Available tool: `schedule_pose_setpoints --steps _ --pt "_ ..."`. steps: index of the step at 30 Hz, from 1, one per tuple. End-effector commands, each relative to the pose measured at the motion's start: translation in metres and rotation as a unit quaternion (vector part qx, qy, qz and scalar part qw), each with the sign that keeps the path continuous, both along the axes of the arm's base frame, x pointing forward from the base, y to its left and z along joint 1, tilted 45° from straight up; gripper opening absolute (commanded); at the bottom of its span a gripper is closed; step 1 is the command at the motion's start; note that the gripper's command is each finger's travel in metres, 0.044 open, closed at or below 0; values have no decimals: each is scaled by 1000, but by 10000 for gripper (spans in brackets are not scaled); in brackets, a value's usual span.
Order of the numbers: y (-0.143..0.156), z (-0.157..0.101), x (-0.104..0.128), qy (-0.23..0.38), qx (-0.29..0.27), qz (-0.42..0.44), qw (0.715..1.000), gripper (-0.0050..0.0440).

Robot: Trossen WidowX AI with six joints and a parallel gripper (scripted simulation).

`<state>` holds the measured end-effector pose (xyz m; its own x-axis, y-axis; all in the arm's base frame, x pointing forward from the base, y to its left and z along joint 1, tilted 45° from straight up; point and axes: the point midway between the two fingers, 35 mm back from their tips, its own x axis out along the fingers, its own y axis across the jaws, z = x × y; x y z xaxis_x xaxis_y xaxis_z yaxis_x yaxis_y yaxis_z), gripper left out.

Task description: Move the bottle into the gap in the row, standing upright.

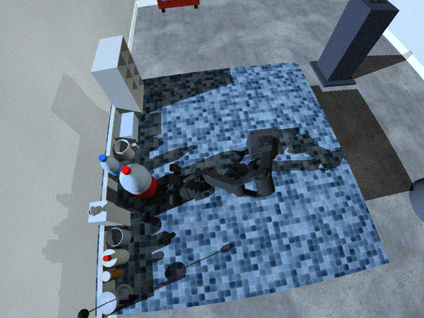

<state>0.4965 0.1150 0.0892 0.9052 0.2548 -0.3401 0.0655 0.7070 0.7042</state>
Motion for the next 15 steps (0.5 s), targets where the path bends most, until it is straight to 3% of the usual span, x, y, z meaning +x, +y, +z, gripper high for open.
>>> schedule_pose_setpoints --steps 1,15 --pt "1 7 6 -10 -1 2 1000 -50" --pt "1 7 9 -10 -1 2 1000 -50"
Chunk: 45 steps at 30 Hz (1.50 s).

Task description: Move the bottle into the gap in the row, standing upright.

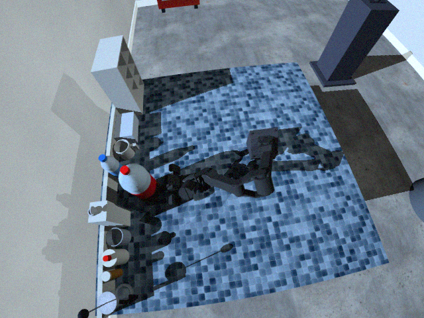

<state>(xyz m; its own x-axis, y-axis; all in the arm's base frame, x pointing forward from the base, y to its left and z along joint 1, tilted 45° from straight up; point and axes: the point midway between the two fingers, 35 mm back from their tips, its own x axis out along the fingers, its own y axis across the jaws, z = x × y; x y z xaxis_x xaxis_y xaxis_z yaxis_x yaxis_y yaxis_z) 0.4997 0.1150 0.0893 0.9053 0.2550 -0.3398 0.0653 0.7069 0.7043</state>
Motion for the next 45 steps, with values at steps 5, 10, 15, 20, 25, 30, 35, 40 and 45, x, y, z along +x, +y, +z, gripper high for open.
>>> schedule_pose_setpoints --steps 5,10,15,20,25,30,35,40,45 --pt "1 7 6 -9 -1 2 1000 -50" --pt "1 7 8 -10 -1 2 1000 -50" --pt "1 7 9 -10 -1 2 1000 -50" --pt "0 7 12 -9 -1 2 1000 -50" --pt "0 7 19 -9 -1 2 1000 -50" --pt "1 7 20 -9 -1 2 1000 -50" --pt "1 7 21 -10 -1 2 1000 -50" --pt "1 7 22 -10 -1 2 1000 -50" --pt "1 7 23 -10 -1 2 1000 -50"
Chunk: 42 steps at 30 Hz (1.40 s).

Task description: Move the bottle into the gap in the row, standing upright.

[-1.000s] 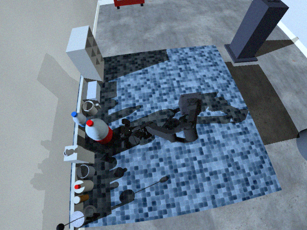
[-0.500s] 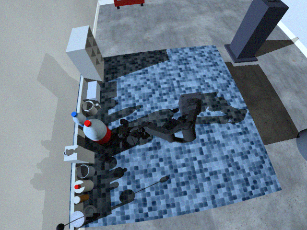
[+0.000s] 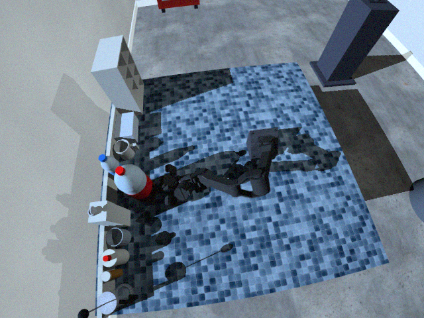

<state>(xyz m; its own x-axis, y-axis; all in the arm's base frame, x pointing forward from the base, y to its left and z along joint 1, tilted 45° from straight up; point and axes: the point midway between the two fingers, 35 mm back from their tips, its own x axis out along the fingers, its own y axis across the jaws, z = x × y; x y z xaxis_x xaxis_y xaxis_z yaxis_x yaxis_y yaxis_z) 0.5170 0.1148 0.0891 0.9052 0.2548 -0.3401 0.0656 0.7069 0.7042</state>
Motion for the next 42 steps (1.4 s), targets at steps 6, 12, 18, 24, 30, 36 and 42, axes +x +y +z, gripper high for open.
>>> schedule_pose_setpoints --steps 6,12,18,24,30,36,42 --pt "1 7 7 -10 -1 2 1000 -50" --pt "1 7 8 -10 -1 2 1000 -50" --pt "1 7 9 -10 -1 2 1000 -50" --pt "1 7 10 -10 -1 2 1000 -50" --pt "1 7 12 -10 -1 2 1000 -50" --pt "1 7 13 -10 -1 2 1000 -50" --pt "0 7 20 -10 -1 2 1000 -50"
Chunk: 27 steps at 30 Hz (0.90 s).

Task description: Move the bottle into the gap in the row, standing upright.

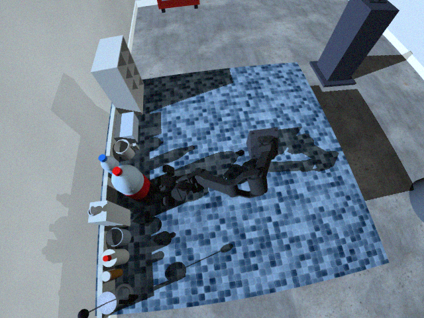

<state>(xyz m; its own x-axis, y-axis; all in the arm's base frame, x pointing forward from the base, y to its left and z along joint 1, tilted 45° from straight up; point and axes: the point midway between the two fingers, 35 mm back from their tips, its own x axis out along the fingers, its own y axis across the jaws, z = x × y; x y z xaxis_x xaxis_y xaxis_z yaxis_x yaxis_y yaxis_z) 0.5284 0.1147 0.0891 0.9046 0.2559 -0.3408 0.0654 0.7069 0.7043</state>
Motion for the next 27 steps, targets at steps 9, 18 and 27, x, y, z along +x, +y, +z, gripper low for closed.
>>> schedule_pose_setpoints --steps 9,18,27 --pt "1 8 13 -11 -1 1 1000 -50" --pt "1 8 14 -11 -1 1 1000 -50" --pt "1 8 16 -11 -1 1 1000 -50"
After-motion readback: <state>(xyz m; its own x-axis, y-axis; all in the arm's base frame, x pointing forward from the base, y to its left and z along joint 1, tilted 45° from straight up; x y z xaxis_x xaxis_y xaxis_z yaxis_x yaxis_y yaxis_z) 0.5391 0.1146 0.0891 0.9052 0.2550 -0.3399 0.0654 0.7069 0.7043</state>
